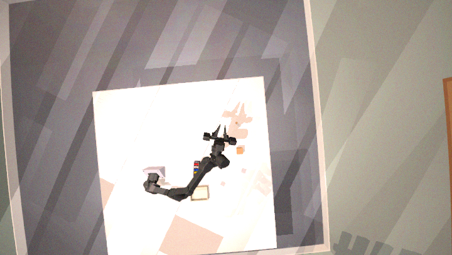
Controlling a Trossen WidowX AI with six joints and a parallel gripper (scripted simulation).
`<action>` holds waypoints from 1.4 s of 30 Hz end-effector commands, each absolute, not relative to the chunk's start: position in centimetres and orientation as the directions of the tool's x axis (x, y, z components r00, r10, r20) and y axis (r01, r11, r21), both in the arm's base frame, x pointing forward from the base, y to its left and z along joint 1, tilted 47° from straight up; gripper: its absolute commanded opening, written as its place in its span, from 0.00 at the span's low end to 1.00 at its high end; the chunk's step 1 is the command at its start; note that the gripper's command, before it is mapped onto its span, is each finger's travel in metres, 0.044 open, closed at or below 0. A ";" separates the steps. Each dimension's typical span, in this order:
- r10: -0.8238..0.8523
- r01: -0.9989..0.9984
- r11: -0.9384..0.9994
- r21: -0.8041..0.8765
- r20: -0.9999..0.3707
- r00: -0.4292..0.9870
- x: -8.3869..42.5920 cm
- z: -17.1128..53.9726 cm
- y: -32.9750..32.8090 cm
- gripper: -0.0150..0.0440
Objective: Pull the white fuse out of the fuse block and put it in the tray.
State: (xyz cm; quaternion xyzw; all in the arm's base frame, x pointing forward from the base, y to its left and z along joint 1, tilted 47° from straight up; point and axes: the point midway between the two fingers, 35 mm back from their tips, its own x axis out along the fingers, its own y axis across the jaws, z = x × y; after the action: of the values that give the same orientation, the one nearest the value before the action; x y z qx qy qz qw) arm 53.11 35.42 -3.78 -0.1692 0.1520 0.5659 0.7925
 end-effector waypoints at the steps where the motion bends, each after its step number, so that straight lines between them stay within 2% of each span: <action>1: 0.611 -0.776 0.616 0.137 -0.705 0.361 51.2 -6.2 31.0 0.38; 6: 0.335 -0.513 0.847 0.141 -0.890 0.309 47.7 -7.7 25.7 0.38; 16: -0.062 -0.178 0.980 -0.092 -0.984 0.169 41.7 -7.1 17.9 0.38; 24: -0.417 0.033 0.909 -0.416 -0.908 0.036 35.8 -3.9 10.8 0.38; 31: -0.703 0.134 0.701 -0.700 -0.710 -0.033 31.0 1.0 5.0 0.38; 42: -0.721 0.138 0.683 -0.717 -0.692 -0.034 31.0 1.1 4.9 0.38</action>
State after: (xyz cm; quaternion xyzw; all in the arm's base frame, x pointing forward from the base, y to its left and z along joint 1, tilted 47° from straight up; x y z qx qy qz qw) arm 31.10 4.97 0.80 -0.2212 0.6455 -0.3205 0.6570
